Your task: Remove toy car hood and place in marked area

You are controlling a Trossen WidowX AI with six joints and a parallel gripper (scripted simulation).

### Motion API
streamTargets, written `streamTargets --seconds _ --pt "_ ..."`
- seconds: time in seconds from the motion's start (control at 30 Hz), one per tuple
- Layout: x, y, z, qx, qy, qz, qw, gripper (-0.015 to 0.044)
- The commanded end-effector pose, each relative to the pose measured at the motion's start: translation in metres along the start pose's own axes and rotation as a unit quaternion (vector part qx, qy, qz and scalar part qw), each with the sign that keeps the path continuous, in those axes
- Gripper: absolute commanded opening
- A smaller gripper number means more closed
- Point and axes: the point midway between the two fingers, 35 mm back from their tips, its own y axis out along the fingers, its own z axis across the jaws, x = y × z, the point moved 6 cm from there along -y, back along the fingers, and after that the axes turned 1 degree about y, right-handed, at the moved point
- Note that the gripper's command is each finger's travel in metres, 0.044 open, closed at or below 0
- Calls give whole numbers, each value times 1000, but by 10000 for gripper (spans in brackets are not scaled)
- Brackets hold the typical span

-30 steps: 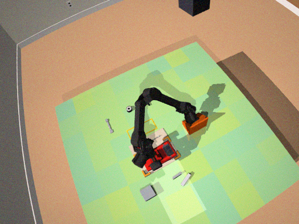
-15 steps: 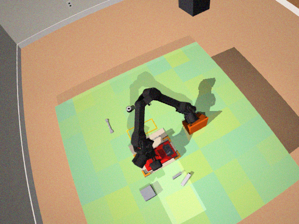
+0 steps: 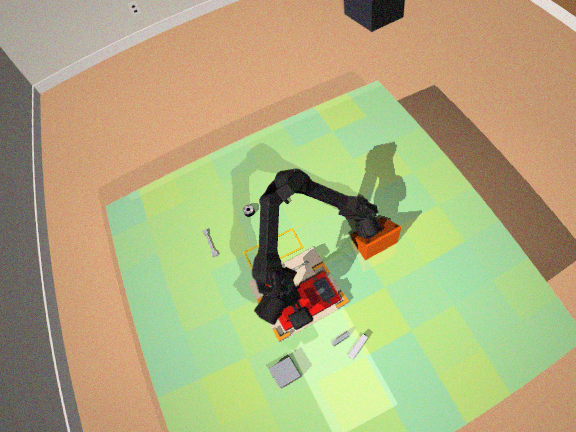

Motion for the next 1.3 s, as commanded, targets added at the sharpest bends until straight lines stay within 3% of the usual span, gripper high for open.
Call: streamTargets --seconds 0.0,1.27 --pt "1 -3 0 1 1 -1 1000 12" --pt "0 -30 1 2 1 0 1000 0"
